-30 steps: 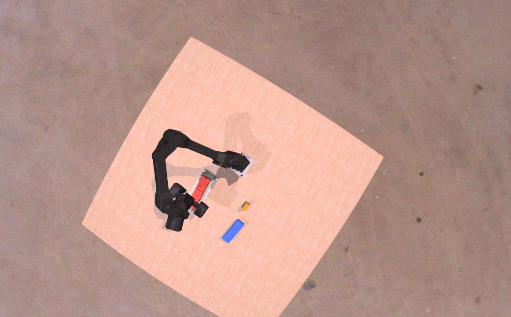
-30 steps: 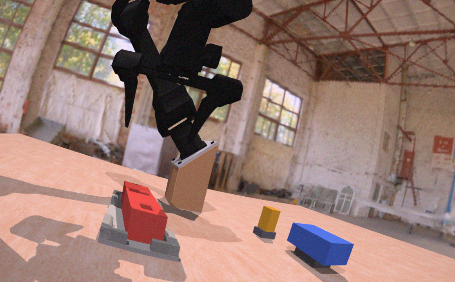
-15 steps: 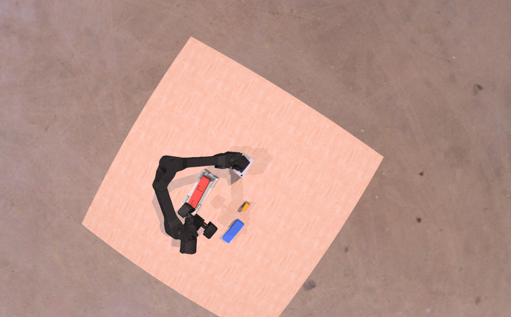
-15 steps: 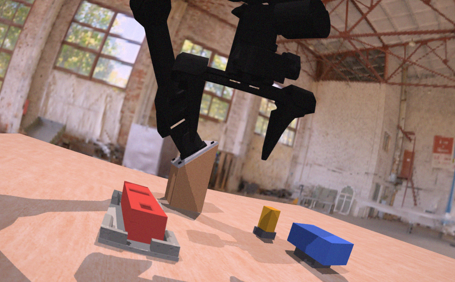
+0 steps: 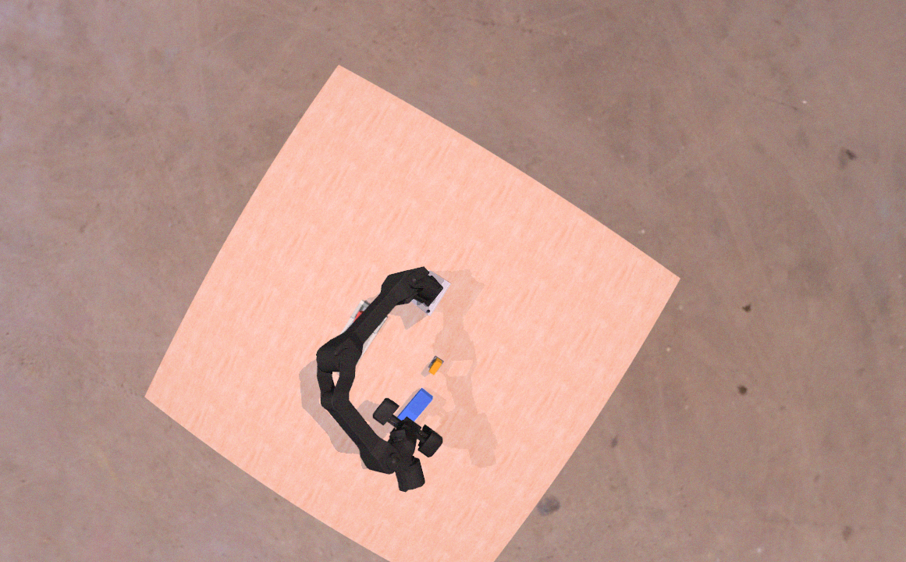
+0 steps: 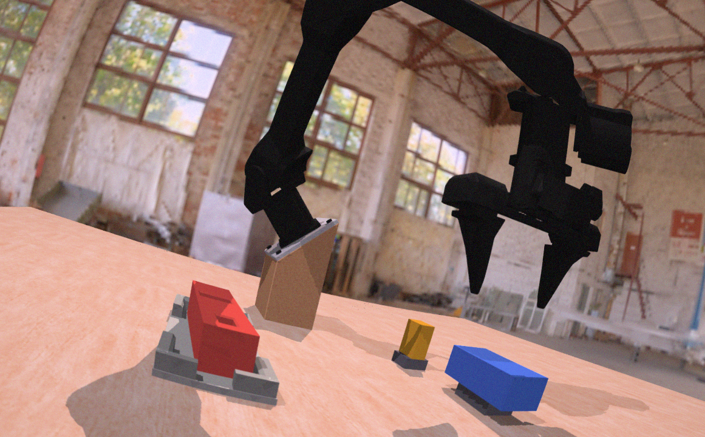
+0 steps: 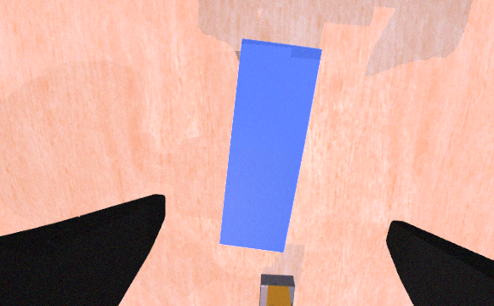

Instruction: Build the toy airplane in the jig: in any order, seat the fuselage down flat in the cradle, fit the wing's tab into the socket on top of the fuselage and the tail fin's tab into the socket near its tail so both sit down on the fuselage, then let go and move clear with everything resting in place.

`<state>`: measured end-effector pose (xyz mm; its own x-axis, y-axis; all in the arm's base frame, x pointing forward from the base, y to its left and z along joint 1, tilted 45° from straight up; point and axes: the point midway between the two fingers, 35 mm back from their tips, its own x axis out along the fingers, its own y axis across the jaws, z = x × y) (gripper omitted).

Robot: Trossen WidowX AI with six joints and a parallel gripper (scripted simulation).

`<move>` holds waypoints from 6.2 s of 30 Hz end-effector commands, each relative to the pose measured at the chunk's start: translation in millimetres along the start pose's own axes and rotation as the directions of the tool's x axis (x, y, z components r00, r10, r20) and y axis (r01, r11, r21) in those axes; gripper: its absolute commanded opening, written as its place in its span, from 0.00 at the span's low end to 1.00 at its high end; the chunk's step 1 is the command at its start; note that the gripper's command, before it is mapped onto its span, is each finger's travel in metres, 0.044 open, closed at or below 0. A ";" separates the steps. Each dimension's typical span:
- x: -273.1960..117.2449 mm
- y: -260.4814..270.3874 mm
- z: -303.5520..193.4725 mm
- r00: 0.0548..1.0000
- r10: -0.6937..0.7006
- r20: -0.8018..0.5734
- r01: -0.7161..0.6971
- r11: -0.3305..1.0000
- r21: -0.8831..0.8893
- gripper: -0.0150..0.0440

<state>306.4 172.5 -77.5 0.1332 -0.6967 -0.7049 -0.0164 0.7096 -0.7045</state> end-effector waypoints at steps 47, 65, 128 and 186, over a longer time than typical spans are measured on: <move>88.7 3.6 5.9 1.000 0.011 0.010 -0.011 1.000 0.028 0.87; 85.6 3.8 5.7 1.000 0.010 0.008 -0.011 1.000 0.028 0.26; -38.1 -51.4 13.5 0.999 0.031 0.007 -0.032 0.966 0.255 0.25; -3.7 -228.4 -33.9 1.000 0.023 0.009 -0.018 0.430 0.903 0.25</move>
<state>280.6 17.5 78.8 0.1361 -0.6764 -0.7238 0.8594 0.4441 -0.2534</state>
